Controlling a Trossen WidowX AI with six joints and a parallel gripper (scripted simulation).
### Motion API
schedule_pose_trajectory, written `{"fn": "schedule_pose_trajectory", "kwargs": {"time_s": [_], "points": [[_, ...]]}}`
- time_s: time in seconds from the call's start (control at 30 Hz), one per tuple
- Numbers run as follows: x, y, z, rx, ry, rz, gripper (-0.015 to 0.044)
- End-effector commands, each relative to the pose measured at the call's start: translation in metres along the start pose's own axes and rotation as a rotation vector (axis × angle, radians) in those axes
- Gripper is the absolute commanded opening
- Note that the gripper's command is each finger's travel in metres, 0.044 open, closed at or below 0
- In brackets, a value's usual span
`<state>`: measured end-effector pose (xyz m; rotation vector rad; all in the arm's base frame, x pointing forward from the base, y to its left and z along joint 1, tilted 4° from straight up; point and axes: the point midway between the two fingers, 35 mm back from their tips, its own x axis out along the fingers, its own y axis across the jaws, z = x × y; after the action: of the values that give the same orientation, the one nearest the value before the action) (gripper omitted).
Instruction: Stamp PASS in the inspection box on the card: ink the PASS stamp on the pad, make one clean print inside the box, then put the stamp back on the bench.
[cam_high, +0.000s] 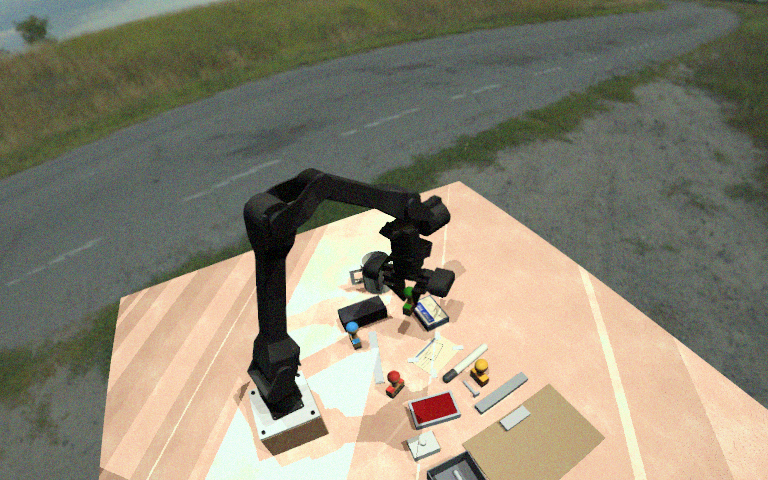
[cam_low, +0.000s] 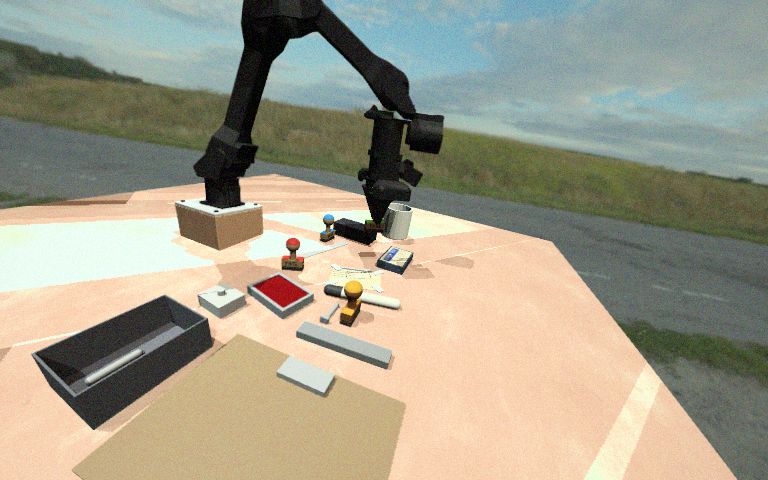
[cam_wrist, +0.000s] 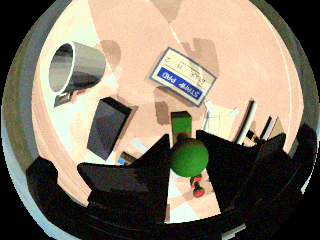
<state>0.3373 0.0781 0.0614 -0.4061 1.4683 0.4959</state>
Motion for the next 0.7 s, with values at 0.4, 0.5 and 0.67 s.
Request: {"fn": "schedule_pose_trajectory", "kwargs": {"time_s": [0.4,0.5,0.67], "points": [[0.007,0.038,0.014,0.001,-0.001,0.005,0.0000],[0.012,0.038,0.014,0.001,-0.002,0.005,0.0000],[0.020,0.038,0.014,0.001,-0.002,0.005,0.0000]]}}
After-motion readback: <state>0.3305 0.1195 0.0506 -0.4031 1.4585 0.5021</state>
